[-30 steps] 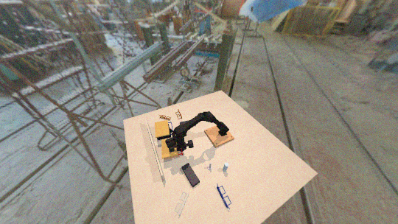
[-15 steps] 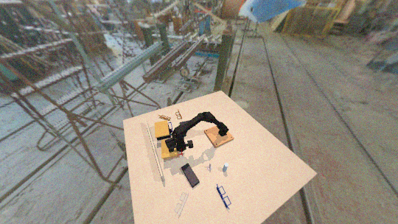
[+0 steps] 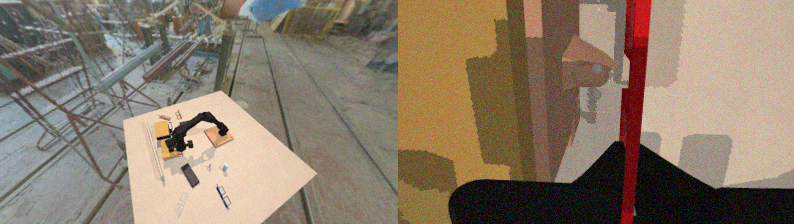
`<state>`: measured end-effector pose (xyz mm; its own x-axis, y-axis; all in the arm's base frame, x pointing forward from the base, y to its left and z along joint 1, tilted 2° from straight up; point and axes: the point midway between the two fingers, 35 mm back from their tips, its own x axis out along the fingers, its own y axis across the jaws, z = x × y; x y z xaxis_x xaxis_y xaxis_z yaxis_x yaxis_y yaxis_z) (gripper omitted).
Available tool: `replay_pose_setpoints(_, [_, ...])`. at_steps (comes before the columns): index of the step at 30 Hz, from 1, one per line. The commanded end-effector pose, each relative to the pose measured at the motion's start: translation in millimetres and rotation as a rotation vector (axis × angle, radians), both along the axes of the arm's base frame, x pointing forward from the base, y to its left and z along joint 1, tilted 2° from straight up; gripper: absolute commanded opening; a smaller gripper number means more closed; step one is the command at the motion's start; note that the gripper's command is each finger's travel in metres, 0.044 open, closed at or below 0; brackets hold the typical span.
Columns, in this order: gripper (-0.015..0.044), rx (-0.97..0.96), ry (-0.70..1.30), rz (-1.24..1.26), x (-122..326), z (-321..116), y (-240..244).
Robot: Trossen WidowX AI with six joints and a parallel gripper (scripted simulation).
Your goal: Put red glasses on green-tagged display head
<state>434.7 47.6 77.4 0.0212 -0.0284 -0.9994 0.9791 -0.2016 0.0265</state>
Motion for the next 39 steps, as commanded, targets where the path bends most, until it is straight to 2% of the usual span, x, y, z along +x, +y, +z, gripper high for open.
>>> replay_pose_setpoints(1, [0.0, -0.006, -0.002, 0.003, 0.5, -0.2, -0.9])
replay_pose_setpoints(35, [0.0, -0.006, -0.002, 0.003, 0.8, -4.9, -1.0])
replay_pose_setpoints(39, [0.0105, -0.001, -0.003, 0.0, 0.7, -3.6, -0.1])
